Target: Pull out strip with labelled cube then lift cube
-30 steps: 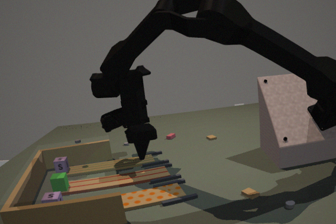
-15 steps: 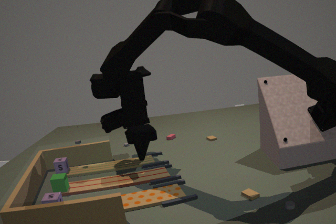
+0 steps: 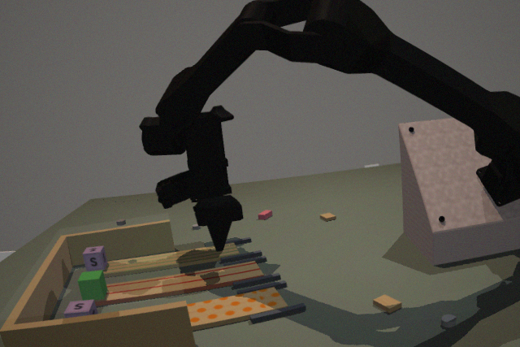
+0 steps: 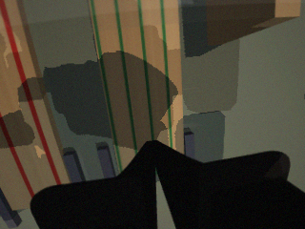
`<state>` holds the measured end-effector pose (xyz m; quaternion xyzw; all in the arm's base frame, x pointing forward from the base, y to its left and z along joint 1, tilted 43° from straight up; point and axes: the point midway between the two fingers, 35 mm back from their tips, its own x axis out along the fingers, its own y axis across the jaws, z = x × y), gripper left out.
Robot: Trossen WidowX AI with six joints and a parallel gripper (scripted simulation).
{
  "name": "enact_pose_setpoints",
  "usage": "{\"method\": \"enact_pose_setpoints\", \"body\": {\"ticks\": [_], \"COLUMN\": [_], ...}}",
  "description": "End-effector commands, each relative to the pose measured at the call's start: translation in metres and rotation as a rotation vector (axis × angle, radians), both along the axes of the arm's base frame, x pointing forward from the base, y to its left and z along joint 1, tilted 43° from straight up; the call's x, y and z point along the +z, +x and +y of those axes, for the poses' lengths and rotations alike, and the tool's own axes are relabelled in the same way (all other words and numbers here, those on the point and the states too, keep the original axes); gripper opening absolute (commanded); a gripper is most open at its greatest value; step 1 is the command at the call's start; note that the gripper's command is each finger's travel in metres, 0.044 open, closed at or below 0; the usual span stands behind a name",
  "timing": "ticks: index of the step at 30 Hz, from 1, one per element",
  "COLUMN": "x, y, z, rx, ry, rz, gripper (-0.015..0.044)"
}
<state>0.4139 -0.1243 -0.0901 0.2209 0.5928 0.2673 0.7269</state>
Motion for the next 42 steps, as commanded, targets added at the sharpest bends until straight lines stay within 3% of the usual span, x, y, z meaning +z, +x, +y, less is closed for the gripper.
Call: {"method": "enact_pose_setpoints", "body": {"ticks": [1, 42], "x": [-0.002, -0.016], "y": [0.001, -0.044], "z": [0.004, 0.003], "rx": [0.001, 0.001], "ry": [0.008, 0.008], "rz": [0.002, 0.004], "gripper": [0.0000, 0.0000]}}
